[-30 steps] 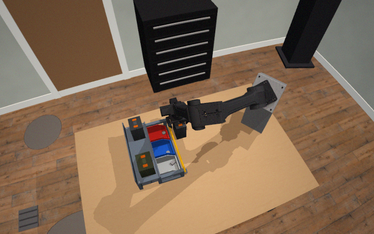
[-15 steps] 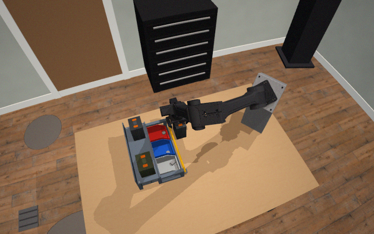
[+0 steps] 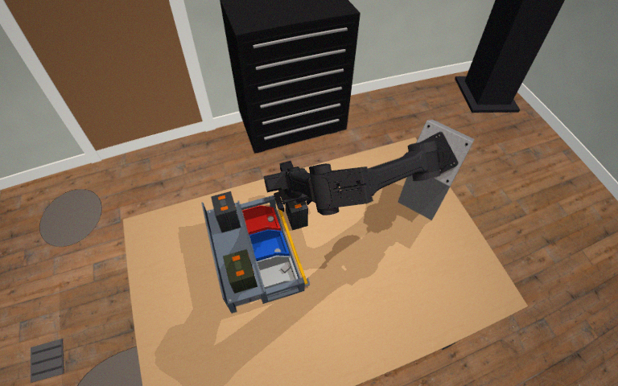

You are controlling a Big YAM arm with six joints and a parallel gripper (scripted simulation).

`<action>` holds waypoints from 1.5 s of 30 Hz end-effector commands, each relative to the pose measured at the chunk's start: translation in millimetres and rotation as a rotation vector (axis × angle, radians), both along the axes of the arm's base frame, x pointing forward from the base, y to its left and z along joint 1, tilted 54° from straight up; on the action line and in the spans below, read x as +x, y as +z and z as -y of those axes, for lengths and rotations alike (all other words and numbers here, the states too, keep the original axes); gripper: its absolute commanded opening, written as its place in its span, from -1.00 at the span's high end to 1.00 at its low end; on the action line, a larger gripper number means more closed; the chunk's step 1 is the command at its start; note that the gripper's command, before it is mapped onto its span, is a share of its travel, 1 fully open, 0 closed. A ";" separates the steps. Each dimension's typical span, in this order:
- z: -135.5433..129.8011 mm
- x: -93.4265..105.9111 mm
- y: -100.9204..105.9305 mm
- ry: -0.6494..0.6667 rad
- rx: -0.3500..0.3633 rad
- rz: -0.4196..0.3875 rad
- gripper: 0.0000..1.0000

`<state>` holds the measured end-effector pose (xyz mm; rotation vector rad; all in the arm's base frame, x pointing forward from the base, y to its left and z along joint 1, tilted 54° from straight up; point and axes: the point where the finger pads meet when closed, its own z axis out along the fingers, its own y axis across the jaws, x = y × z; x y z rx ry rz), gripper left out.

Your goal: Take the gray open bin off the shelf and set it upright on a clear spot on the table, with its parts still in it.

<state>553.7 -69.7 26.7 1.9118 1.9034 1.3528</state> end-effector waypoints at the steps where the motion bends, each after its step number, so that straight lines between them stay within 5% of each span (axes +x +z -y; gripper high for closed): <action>1: 19.1 5.4 13.0 -0.034 -0.012 0.035 -1.00; 19: 19.4 4.3 18.0 -0.029 -0.018 0.046 -1.00; 31: 25.1 -16.5 23.2 -0.021 -0.011 0.020 -1.00; 45: 51.6 -53.8 57.2 -0.021 -0.013 0.022 -1.00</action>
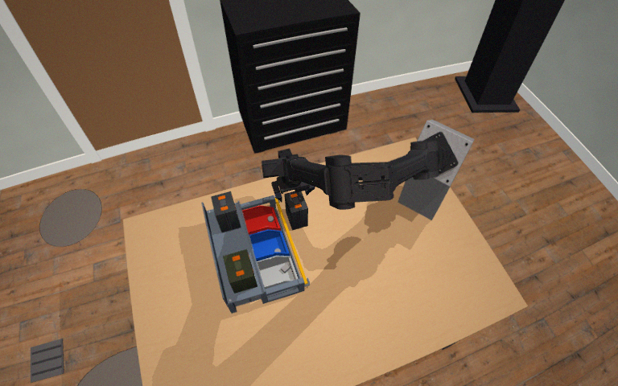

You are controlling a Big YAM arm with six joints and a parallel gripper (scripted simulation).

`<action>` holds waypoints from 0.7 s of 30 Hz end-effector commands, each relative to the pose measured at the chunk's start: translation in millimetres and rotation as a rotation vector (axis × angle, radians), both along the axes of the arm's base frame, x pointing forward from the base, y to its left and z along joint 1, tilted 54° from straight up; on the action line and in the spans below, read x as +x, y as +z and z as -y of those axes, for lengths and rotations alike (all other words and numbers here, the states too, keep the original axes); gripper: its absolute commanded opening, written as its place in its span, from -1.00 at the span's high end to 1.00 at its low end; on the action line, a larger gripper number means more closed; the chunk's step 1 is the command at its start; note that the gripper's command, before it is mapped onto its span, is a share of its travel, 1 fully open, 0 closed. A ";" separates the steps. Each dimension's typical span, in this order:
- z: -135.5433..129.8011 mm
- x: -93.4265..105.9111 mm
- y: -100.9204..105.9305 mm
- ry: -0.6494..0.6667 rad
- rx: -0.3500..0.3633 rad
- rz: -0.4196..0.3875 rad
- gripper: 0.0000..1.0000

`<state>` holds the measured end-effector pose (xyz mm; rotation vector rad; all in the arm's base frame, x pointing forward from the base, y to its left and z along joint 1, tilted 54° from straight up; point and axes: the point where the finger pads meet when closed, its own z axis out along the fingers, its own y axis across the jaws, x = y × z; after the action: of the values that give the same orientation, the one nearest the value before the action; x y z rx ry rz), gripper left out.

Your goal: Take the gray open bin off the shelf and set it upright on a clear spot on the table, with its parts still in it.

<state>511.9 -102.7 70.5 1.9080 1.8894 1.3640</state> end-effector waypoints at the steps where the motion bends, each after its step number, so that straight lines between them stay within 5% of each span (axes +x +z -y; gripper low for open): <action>1: 20.1 -14.4 15.3 -0.015 -0.017 0.012 -1.00; 20: 30.2 -27.7 27.8 -0.015 -0.019 0.013 -1.00; 21: 30.1 -27.8 25.9 -0.018 -0.014 0.007 1.00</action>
<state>491.0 -120.1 90.3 1.8928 1.8989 1.3529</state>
